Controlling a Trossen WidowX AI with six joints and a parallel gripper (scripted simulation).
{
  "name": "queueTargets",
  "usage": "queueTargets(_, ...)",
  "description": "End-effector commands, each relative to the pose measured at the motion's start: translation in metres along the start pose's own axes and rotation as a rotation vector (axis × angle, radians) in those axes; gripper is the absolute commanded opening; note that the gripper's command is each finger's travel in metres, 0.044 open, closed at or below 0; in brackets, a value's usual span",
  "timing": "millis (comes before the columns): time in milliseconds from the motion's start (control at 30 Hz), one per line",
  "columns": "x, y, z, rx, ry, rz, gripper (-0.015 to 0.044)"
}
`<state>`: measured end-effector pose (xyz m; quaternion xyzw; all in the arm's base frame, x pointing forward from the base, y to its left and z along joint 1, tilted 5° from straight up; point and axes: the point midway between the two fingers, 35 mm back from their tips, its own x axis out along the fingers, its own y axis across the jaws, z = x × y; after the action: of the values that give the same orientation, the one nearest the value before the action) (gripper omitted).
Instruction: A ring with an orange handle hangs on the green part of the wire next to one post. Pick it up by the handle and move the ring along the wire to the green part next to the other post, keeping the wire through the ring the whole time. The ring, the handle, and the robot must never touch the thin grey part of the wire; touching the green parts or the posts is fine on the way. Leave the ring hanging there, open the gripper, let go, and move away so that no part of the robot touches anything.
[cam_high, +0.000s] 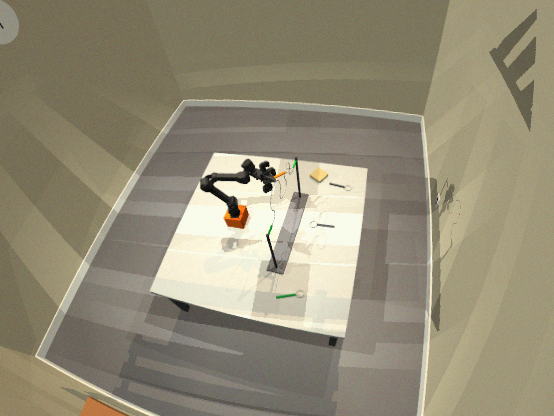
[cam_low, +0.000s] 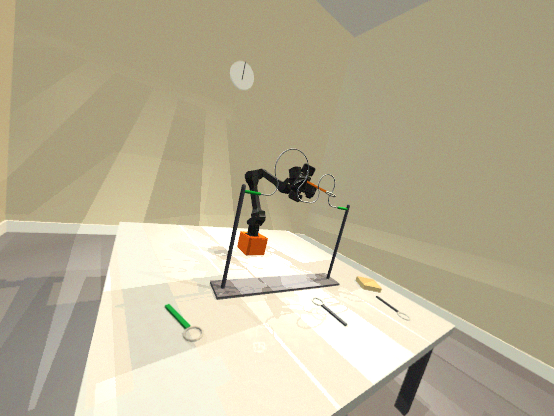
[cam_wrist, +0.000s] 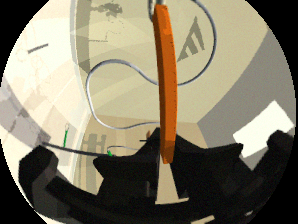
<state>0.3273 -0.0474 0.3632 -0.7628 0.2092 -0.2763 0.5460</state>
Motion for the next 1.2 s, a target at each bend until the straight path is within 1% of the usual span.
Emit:
queueTargets(0, -0.002, 0.014, 0.0, 0.059, 0.01, 0.034, -0.015)
queueTargets(433, -0.012, 0.057, 0.008, 0.303, 0.044, 0.165, -0.015)
queueTargets(867, -0.029, 0.099, 0.029, 0.578, 0.081, 0.314, -0.015)
queueTargets(1167, -0.033, 0.127, 0.052, 0.789, 0.03, 0.379, -0.015)
